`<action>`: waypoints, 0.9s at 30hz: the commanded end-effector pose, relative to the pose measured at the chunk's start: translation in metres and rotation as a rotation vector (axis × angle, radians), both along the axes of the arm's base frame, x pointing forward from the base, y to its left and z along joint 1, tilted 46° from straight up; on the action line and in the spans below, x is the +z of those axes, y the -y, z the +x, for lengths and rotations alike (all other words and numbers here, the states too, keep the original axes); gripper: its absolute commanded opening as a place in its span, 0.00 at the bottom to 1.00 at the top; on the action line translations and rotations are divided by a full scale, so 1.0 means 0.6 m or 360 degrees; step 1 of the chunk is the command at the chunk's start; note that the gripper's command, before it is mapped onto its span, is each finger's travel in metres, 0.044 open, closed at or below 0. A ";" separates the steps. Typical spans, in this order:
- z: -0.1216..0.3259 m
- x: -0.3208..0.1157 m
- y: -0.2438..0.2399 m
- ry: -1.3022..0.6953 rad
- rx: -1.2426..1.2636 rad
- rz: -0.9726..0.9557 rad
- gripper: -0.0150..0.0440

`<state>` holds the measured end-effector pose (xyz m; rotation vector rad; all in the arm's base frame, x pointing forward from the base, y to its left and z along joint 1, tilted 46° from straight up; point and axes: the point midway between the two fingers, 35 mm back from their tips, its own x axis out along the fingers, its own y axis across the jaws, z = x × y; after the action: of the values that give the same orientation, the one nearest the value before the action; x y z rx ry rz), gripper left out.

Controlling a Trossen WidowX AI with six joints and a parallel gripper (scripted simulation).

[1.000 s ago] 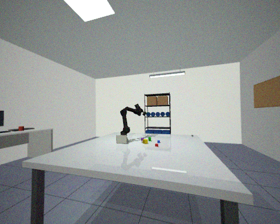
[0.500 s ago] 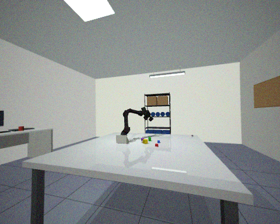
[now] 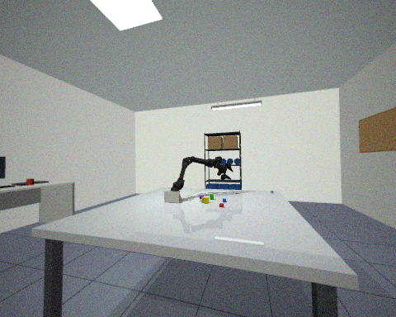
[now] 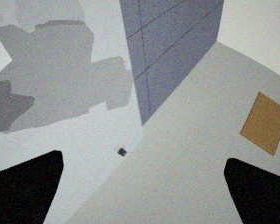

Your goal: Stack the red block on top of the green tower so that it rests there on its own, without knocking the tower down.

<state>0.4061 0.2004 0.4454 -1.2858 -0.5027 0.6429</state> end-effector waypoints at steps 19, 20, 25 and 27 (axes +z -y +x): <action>0.147 -0.469 0.306 -0.2060 -0.0815 0.0618 1.00; 0.142 -0.489 0.322 -0.2159 -0.0865 0.0672 1.00; 0.107 -0.581 0.396 -0.2641 -0.1120 0.0970 1.00; 0.089 -0.613 0.423 -0.2829 -0.1223 0.1103 1.00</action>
<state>0.4777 -0.0248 0.1149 -0.1322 0.9483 0.6741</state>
